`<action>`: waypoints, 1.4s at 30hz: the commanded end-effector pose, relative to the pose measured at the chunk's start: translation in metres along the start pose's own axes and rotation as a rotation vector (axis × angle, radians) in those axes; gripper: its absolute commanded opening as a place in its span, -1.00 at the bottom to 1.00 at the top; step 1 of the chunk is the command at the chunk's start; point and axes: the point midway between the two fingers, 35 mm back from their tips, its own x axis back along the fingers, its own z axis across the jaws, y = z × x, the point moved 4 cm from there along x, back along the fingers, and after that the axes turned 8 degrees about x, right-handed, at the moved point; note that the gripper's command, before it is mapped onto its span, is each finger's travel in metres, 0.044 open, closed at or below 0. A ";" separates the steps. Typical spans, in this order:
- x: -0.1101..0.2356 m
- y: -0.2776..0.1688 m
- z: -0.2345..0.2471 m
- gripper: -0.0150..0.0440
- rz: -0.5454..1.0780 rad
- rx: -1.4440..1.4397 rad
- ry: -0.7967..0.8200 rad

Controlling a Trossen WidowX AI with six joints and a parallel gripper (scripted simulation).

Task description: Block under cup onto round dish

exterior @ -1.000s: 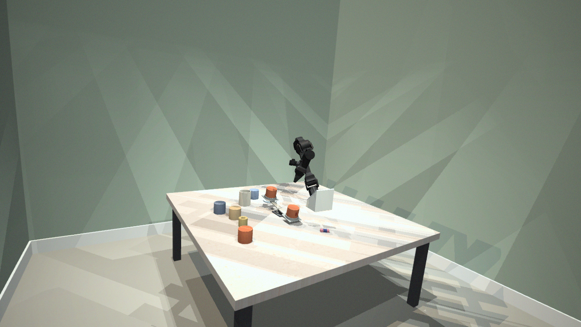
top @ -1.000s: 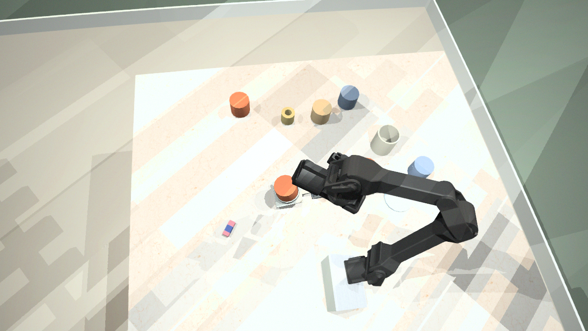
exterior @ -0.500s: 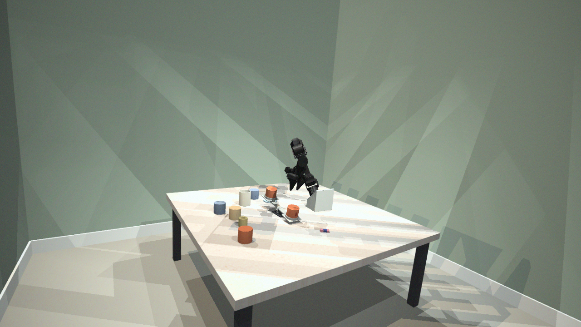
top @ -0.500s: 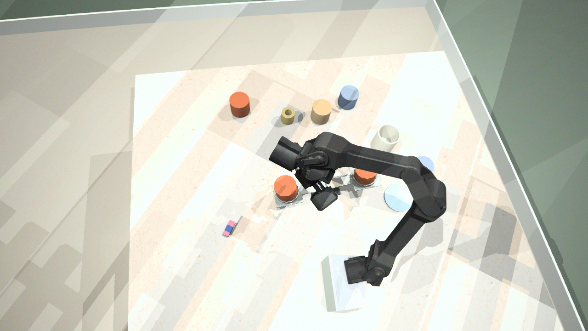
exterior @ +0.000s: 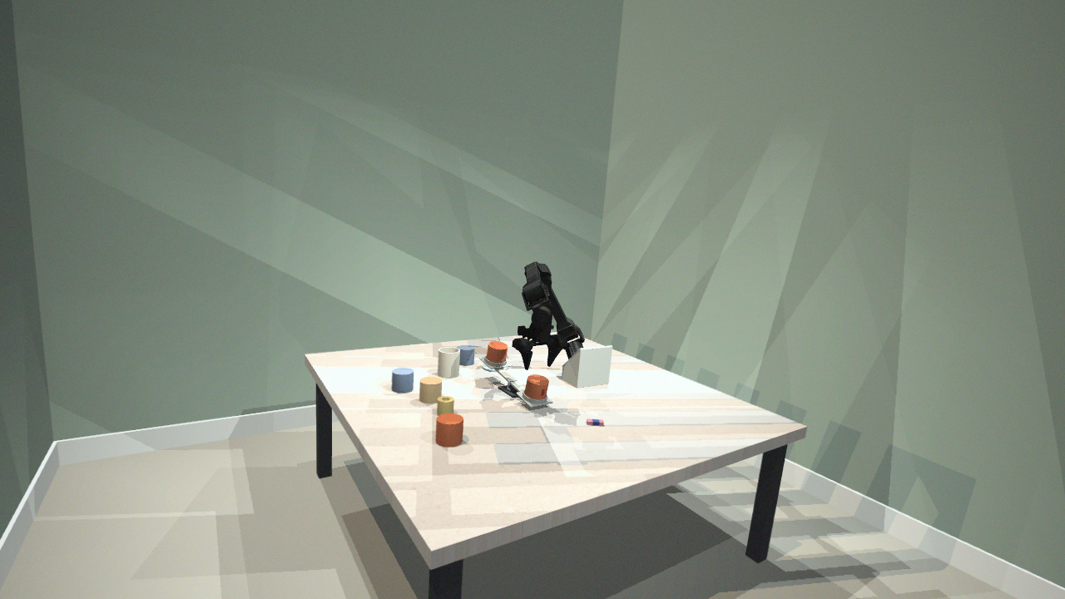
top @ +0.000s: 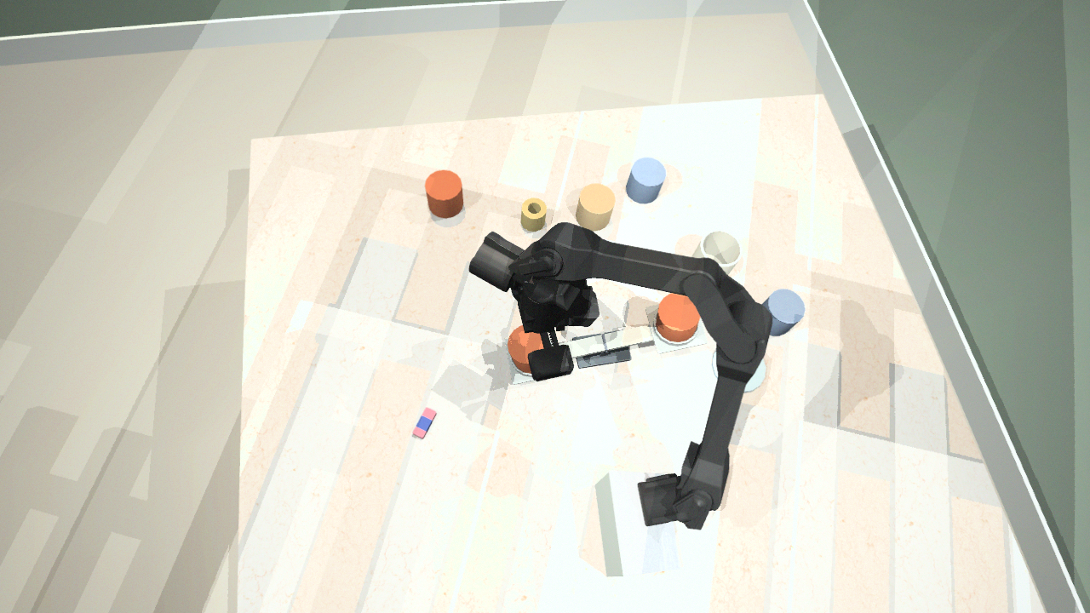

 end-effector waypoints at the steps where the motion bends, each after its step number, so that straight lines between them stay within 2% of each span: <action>1: -0.004 -0.004 0.006 1.00 0.017 -0.054 -0.017; 7: -0.005 -0.004 0.006 1.00 0.017 -0.054 -0.017; 10: -0.018 -0.004 0.005 1.00 0.017 -0.055 -0.017; 42: -0.062 -0.005 0.006 1.00 0.015 -0.055 -0.016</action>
